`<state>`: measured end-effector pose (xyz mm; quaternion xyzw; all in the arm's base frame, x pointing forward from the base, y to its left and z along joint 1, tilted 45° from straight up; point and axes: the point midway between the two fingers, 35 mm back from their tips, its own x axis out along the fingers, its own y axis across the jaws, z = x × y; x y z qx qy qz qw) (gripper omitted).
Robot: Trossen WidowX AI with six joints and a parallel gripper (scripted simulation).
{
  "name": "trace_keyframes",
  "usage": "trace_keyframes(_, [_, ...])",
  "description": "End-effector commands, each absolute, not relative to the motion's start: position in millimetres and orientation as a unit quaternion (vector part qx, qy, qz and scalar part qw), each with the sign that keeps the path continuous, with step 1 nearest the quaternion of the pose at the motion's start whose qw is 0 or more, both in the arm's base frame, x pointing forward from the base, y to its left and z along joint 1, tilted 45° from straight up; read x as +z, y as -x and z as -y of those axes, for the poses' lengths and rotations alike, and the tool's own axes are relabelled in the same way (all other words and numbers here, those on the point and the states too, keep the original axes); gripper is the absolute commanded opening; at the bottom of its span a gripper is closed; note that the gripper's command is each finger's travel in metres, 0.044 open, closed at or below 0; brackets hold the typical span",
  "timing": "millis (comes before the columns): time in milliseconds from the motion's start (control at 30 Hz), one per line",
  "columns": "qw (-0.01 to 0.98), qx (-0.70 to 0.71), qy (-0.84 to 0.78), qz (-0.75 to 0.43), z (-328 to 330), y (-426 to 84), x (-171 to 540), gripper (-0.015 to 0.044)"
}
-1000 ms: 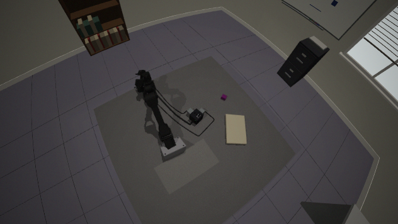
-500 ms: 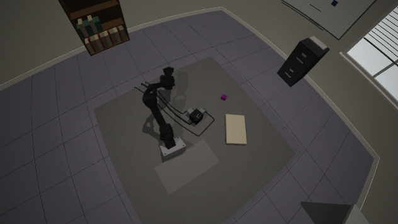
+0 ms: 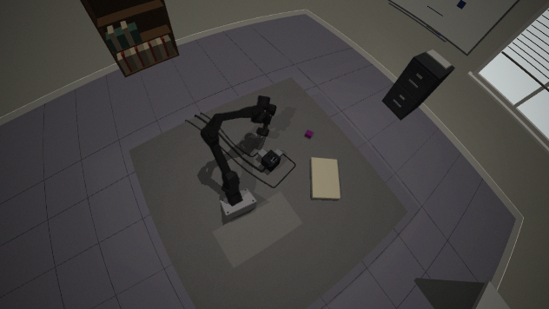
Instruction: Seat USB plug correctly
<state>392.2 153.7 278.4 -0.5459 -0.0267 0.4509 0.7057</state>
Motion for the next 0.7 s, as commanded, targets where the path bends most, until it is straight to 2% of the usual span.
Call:
trace_keyframes(0, [0.686, 0.474, 0.548, -0.064, -92, -393, 235, 0.044])
trace_keyframes(367, [0.631, 0.594, 0.464, -0.183, 7, -324, 163, 0.044])
trace_keyframes(667, [0.644, 0.641, 0.377, -0.179, 46, -276, 154, 0.044])
